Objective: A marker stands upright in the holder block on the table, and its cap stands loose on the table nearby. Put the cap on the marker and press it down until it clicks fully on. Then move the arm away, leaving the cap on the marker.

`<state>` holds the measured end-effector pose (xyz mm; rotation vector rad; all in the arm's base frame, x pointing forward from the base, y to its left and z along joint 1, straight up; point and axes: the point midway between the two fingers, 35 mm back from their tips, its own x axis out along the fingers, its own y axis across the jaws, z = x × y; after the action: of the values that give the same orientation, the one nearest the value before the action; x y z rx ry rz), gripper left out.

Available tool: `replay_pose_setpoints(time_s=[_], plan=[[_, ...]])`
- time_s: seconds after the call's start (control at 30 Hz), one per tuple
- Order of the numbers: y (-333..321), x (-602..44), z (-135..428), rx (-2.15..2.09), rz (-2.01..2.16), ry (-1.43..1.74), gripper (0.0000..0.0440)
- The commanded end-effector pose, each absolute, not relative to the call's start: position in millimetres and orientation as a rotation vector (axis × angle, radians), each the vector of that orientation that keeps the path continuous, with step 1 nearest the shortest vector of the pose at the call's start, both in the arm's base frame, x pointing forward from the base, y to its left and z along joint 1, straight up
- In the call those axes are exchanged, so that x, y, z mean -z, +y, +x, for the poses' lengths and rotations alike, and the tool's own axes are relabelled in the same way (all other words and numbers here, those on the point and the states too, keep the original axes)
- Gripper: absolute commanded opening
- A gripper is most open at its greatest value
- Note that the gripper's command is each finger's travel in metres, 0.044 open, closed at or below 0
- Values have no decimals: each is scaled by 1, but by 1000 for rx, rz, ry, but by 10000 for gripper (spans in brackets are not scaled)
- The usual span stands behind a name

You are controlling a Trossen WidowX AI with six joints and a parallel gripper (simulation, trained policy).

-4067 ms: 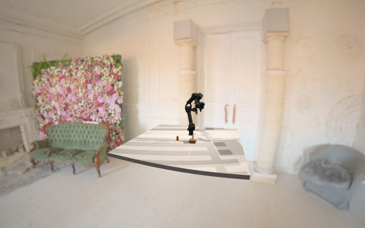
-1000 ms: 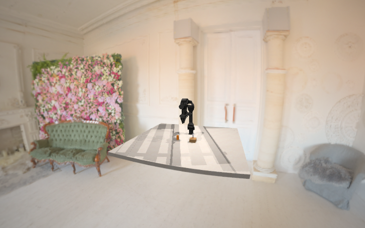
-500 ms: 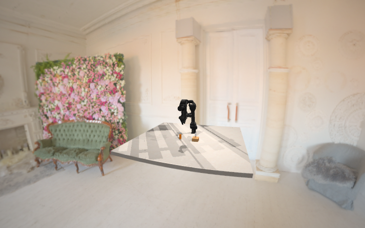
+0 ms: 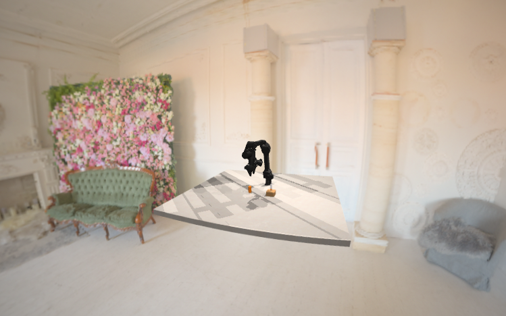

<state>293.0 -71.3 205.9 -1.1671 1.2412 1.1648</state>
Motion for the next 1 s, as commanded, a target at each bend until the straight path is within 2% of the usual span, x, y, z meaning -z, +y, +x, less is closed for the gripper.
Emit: replay_pose_setpoints(time_s=[0.0,0.97], plan=[[-75,-198,291,-1188,-1136,1256,321],[-102,-132,272,-1348,-943,1336,303]])
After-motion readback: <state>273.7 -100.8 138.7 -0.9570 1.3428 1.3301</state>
